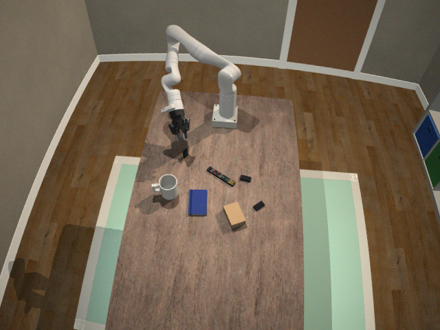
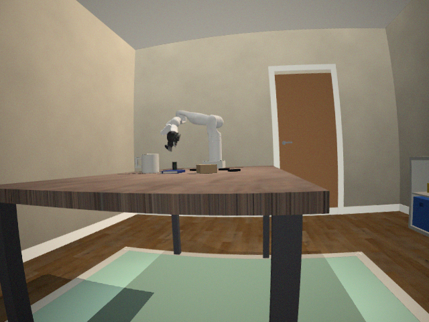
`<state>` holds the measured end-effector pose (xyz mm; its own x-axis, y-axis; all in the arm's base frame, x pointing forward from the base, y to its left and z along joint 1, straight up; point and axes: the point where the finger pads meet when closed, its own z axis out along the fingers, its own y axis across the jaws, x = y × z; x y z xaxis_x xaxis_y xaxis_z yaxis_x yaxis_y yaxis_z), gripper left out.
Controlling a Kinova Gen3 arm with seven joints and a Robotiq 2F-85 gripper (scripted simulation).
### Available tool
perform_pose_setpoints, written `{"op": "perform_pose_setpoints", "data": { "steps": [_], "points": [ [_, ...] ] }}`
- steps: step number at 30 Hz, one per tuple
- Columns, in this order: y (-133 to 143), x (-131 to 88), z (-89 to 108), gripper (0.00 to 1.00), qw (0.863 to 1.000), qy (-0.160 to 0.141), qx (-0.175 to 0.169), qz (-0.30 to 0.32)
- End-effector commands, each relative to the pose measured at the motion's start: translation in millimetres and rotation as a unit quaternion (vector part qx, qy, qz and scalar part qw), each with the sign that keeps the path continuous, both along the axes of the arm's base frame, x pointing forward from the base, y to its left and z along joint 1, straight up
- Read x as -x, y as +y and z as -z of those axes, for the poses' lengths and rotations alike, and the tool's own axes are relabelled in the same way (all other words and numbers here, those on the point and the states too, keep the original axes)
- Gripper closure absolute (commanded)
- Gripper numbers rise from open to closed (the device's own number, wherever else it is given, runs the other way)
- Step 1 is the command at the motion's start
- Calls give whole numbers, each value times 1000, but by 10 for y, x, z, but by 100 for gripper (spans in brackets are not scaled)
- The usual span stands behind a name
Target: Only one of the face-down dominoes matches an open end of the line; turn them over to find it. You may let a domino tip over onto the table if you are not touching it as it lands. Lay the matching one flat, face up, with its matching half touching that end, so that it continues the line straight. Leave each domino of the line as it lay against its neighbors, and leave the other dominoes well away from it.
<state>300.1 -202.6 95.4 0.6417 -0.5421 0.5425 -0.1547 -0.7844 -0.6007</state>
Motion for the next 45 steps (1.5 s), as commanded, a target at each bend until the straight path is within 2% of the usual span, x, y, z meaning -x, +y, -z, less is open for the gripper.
{"op": "perform_pose_setpoints", "data": {
  "steps": [1,10,19,23,30,37,39,45],
  "points": [
    [2,-4,6,52,1000,19,-5,21],
    [4,-6,1,52,998,43,-14,50],
    [16,-9,14,52,992,85,-30,93],
    [9,-10,9,52,990,93,-33,104],
    [-4,-6,4,52,977,138,-50,153],
    [-11,-5,1,52,959,185,-68,203],
    [-11,-5,1,52,959,185,-68,203],
    [-15,-5,1,52,940,223,-83,244]
  ]
}}
